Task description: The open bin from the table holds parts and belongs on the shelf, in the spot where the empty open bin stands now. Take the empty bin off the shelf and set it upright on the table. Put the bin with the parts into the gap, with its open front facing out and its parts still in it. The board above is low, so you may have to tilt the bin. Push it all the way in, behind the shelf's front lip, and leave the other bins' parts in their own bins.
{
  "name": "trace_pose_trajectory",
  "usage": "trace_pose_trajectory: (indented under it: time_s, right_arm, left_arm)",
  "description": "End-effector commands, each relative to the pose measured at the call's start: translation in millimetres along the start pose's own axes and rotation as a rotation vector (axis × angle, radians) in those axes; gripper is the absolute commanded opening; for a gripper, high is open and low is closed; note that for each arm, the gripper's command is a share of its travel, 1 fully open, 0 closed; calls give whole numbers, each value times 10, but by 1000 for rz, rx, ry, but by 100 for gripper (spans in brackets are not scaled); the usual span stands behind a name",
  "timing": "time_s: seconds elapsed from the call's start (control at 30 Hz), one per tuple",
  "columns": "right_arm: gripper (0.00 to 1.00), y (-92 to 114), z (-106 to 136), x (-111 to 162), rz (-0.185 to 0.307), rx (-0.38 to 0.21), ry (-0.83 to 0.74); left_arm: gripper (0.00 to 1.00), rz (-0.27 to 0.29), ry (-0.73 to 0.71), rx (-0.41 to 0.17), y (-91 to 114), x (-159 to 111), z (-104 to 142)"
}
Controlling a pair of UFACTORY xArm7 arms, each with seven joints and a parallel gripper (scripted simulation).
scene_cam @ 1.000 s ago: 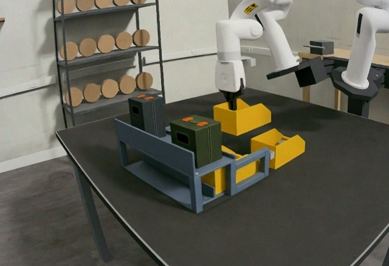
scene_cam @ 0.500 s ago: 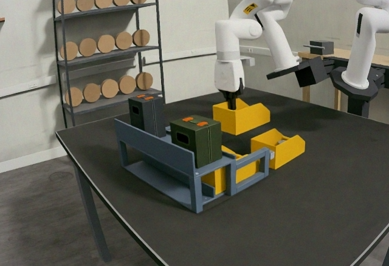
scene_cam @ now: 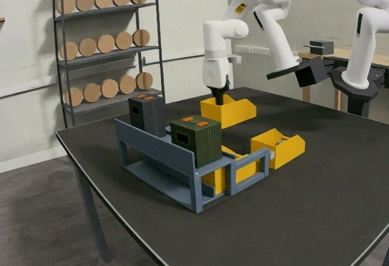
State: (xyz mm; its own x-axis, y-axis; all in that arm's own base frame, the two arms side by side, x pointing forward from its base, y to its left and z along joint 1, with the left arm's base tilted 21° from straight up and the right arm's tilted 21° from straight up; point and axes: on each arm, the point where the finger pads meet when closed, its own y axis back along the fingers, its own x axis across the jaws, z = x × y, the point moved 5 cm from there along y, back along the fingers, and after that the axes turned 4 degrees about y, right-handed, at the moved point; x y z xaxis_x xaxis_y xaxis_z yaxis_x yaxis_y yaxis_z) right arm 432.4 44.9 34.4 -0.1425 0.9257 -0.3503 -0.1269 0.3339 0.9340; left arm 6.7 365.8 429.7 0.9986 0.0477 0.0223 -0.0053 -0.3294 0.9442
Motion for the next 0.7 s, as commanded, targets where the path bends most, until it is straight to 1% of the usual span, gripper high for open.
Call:
trace_pose_trajectory:
  time_s: [0.0,0.13,0.67]
  right_arm:
    - [0,30,-86,-352,5,-9,2]
    - [0,29,-110,-437,5,-9,2]
    - [0,27,-111,-441,5,-9,2]
  left_arm:
    - [100,1,1,4,16,-1,-8]
    - [100,1,1,4,16,-1,-8]
    - [100,1,1,4,16,-1,-8]
